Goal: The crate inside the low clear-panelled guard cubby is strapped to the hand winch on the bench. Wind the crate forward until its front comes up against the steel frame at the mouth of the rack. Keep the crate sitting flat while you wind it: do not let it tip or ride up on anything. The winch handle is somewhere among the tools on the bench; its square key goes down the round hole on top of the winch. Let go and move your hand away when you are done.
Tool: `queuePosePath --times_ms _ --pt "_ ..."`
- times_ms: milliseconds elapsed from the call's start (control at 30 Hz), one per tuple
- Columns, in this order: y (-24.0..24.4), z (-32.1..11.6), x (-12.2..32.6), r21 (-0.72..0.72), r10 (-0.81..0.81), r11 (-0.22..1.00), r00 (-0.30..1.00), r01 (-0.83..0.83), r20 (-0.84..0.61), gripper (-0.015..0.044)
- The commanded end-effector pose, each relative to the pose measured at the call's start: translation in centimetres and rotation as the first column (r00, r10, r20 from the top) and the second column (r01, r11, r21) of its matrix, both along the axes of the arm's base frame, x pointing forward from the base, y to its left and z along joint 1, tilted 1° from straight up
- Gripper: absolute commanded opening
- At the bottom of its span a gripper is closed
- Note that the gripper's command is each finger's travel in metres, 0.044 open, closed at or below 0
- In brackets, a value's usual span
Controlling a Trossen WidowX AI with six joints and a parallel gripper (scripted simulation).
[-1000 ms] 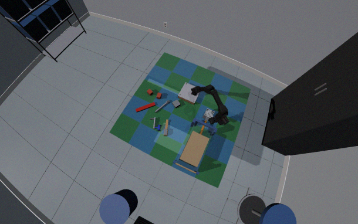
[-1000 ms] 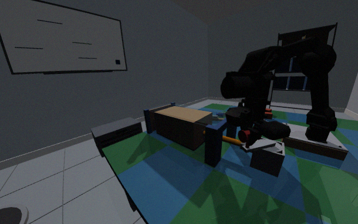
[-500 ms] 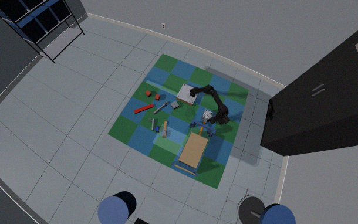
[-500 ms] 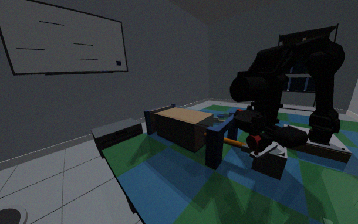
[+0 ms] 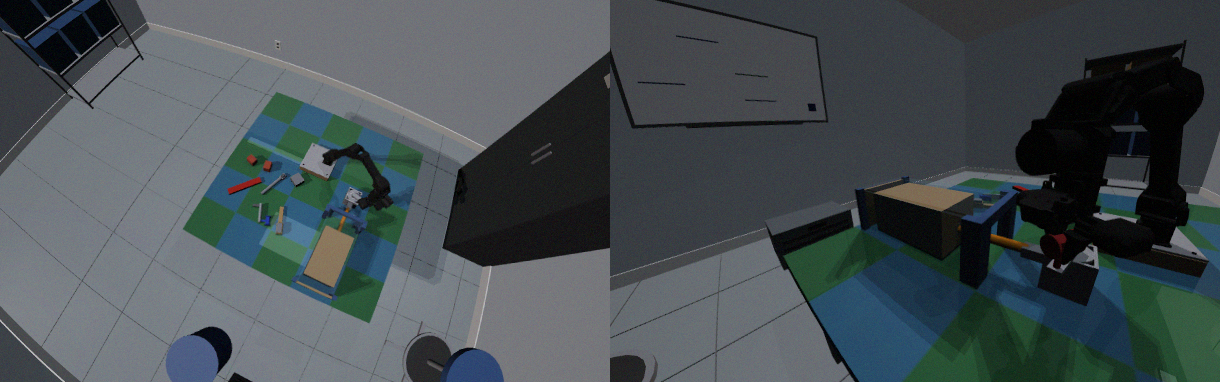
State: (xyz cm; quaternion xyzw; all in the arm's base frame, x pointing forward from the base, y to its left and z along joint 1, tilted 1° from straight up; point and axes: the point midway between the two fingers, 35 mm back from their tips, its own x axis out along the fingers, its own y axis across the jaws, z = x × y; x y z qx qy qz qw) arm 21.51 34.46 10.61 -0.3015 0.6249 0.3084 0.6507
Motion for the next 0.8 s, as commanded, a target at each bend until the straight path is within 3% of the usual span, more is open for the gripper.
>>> queuePosePath --times_ms 0,767 --pt "0.1 -0.2 -1.9 -0.009 0.016 1.000 0.999 -0.016 -0.031 0.0000" --pt "-0.2 -0.3 -4.9 -0.009 0.016 1.000 0.999 -0.016 -0.034 0.0000"
